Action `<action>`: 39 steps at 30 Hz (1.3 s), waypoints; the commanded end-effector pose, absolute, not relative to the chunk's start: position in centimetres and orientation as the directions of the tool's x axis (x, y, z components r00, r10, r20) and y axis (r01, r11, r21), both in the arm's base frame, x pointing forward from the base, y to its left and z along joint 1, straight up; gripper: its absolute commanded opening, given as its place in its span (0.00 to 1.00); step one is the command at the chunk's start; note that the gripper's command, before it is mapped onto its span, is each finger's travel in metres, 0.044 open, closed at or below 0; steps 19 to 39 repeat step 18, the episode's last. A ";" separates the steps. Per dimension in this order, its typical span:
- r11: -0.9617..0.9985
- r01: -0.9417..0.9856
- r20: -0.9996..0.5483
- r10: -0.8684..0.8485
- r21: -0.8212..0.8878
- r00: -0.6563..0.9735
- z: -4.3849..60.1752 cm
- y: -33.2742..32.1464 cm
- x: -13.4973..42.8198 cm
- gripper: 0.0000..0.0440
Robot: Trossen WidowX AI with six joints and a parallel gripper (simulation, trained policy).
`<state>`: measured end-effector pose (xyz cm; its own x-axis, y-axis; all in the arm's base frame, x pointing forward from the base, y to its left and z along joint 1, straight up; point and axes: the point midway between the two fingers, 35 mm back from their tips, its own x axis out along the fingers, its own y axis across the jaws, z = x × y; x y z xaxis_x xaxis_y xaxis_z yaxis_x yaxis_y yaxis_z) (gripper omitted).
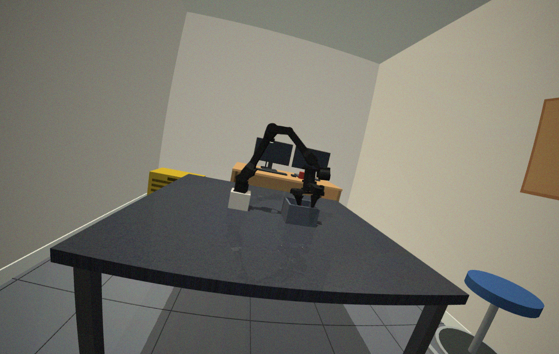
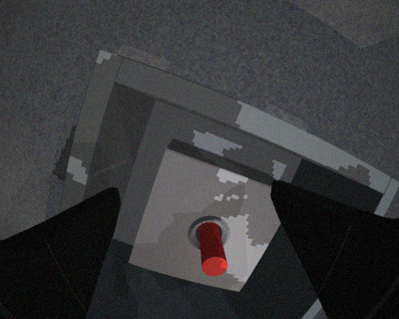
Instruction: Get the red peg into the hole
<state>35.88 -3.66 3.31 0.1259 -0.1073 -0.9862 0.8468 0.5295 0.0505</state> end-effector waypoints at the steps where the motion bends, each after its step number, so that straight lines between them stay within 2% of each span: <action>1: 0.521 0.847 -0.972 -0.129 0.100 0.194 3.8 -4.8 38.3 1.00; 12: 0.494 0.853 -0.941 -0.179 0.165 0.286 5.3 -7.8 41.2 1.00; 39: 0.494 0.853 -0.941 -0.180 0.166 0.287 5.3 -7.8 41.3 1.00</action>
